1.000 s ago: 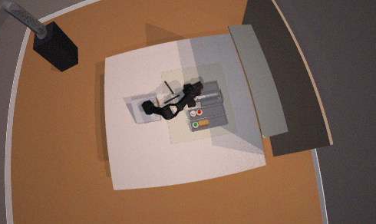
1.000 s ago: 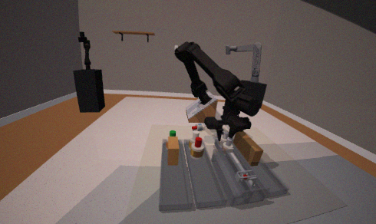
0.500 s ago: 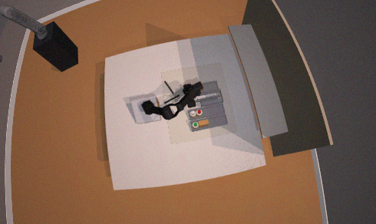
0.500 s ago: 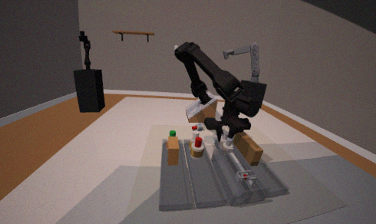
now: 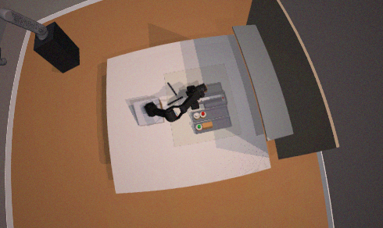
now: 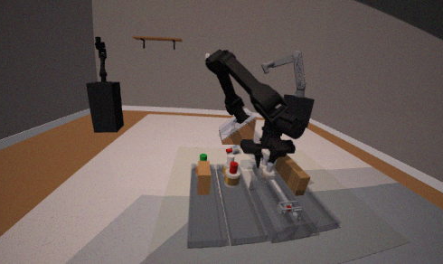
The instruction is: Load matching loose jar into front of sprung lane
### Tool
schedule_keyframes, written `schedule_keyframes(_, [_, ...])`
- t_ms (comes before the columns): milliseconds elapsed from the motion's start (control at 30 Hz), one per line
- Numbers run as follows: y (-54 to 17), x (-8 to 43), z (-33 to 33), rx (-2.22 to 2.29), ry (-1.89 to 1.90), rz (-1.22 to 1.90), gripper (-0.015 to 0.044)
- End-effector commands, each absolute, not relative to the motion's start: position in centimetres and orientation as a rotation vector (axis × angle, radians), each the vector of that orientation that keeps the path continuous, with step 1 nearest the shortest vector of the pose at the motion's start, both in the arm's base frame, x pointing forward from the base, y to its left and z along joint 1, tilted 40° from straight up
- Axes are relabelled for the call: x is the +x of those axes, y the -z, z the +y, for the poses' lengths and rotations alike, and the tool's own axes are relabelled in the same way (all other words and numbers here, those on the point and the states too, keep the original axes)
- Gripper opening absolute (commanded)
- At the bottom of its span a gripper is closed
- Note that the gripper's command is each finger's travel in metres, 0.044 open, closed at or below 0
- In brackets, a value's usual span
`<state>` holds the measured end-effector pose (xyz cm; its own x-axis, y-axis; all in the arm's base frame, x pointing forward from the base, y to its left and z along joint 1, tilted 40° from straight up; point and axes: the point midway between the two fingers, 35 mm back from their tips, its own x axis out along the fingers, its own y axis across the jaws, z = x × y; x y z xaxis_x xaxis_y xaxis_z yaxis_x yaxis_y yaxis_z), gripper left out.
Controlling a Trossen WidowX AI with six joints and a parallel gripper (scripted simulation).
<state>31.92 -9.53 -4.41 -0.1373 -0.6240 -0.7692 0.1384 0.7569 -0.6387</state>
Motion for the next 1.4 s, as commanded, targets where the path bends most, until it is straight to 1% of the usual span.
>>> schedule_keyframes(0, [4.36,32.11,-9.66,-0.405,0.695,1.567,0.0])
schedule_keyframes(1367, [4.37,31.44,-9.53,-0.405,0.694,1.567,0.0])
